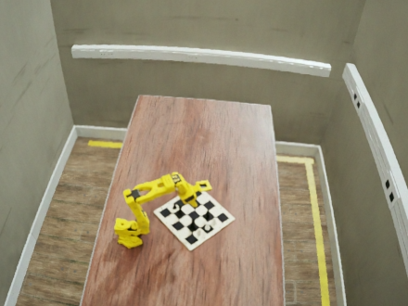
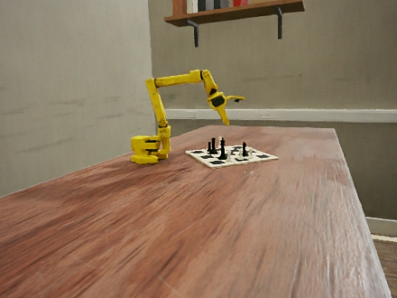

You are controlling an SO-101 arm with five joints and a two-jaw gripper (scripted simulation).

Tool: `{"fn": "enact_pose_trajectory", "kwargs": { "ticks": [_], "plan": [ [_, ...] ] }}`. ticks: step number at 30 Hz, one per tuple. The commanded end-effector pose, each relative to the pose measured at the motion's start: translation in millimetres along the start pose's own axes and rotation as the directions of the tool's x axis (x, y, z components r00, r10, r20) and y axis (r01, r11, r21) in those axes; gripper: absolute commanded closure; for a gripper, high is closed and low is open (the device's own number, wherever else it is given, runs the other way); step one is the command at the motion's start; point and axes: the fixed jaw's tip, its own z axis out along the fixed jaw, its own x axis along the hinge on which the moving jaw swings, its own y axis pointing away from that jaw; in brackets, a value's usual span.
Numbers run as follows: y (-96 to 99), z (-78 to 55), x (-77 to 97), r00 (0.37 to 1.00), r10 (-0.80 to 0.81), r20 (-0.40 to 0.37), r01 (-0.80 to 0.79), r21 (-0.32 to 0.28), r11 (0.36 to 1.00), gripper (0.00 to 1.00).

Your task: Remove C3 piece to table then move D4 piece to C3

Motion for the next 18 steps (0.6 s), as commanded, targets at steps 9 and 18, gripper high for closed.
{"fn": "enact_pose_trajectory", "kwargs": {
  "ticks": [9, 18],
  "plan": [
    [-40.4, -6.7, 13.9, 0.976, 0.158, 0.150, -0.171, 0.072, 0.983, 0.88],
    [-40.6, -6.2, 14.7, 0.976, 0.159, 0.150, -0.172, 0.073, 0.982, 0.88]
  ]
}}
